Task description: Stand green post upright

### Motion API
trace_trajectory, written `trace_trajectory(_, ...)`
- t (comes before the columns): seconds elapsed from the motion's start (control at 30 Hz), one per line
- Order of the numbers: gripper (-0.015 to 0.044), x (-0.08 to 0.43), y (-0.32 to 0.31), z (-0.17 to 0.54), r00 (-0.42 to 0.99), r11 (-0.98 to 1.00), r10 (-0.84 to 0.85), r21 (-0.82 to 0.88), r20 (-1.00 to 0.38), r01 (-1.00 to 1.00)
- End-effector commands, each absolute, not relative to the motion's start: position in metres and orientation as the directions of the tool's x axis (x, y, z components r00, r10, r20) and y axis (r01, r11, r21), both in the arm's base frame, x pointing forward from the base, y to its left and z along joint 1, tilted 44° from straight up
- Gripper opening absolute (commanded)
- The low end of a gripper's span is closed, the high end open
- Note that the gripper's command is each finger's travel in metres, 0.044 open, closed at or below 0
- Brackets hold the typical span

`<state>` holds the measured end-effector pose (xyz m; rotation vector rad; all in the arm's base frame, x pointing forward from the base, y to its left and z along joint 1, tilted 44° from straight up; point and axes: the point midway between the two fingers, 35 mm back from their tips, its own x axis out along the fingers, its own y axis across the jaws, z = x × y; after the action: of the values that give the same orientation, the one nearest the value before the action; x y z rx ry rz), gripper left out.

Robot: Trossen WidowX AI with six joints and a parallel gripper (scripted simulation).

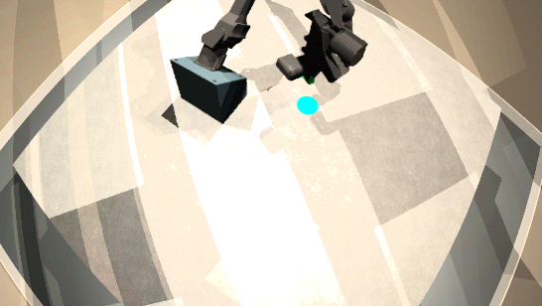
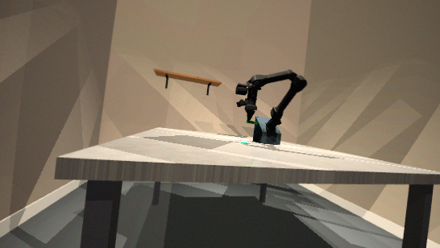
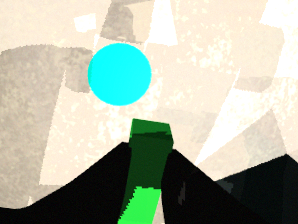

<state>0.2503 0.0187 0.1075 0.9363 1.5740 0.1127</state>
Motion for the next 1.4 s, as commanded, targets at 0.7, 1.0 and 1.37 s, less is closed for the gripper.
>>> trace_trajectory(0.7,0.0022,0.241,0.024,0.091,0.048,0.758,0.465,0.426,-0.884,0.493)
trace_trajectory(1.0,0.0022,0.238,0.025,0.086,0.054,0.782,0.411,0.382,-0.910,0.492)
trace_trajectory(1.37,0.0022,0.237,0.026,0.081,0.068,0.805,0.344,0.331,-0.936,0.491)
